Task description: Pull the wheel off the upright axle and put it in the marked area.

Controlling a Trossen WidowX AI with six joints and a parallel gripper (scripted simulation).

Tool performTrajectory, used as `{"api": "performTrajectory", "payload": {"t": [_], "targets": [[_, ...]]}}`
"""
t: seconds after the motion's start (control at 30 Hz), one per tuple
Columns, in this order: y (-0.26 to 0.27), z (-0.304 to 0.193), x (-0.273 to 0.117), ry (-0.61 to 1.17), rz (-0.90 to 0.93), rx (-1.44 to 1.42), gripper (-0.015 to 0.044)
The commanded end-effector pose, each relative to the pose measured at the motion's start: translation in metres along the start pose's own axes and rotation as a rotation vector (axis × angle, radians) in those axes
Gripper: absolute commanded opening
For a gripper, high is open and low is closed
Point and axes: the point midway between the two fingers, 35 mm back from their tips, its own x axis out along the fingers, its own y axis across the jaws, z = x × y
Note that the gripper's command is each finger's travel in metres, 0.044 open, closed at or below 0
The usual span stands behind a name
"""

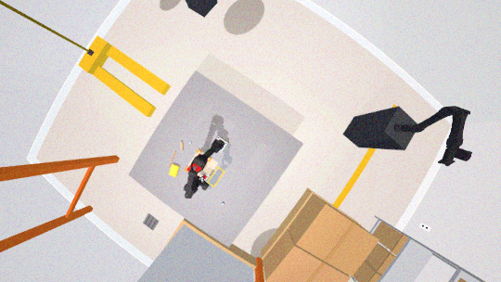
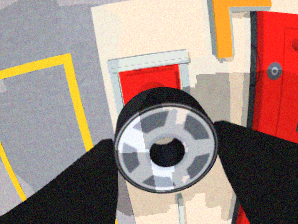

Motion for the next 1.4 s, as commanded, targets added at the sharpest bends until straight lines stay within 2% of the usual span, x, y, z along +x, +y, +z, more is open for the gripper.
{"api": "performTrajectory", "payload": {"t": [0.0,0.4,0.43,1.37], "targets": [[0.0,0.0,-0.003,0.002,0.002,0.0,0.0],[0.0,0.0,-0.036,0.002,0.002,0.0,0.0],[0.0,0.0,-0.028,-0.001,0.0,0.001,0.0],[0.088,-0.058,-0.036,0.006,0.01,0.0,0.0]]}}
